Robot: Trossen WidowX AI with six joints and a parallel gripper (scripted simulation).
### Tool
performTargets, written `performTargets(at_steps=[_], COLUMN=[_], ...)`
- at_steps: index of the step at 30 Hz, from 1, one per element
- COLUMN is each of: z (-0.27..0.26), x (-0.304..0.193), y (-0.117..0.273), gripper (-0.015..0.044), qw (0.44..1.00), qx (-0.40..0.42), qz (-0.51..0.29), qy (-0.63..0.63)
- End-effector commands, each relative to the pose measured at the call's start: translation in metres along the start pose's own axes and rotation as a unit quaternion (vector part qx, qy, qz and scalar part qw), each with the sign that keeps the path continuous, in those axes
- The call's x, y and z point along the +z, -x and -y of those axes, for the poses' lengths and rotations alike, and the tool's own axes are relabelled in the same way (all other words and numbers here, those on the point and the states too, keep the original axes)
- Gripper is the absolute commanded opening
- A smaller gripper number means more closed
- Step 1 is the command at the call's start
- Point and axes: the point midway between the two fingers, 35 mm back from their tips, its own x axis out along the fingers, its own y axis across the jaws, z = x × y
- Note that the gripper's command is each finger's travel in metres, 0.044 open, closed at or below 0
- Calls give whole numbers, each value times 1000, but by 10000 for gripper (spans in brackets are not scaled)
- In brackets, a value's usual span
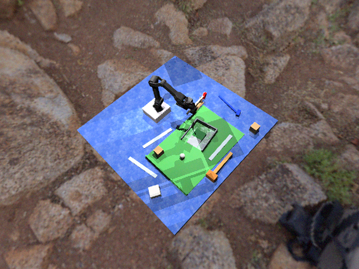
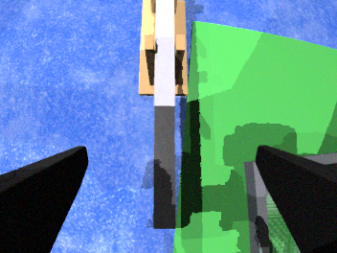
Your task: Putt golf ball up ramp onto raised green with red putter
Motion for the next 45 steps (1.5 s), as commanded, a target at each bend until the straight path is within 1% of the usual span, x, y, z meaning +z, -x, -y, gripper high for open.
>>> performTargets(at_steps=[1,7,12,17,26,39,45], z=[-4,-4,-4,-5,-5,-6,-6], x=[-5,-5,-6,-6,-6,-5,-5], y=[-2,-23,-26,-46,-50,-70,-71], gripper=[440,440,440,440,440,440,440], qw=[1000,1000,1000,1000,1000,1000,1000], qx=[11,11,11,11,12,12,12], qz=[2,2,2,2,3,3,3], qy=[-8,-8,-8,-8,-8,-8,-8])
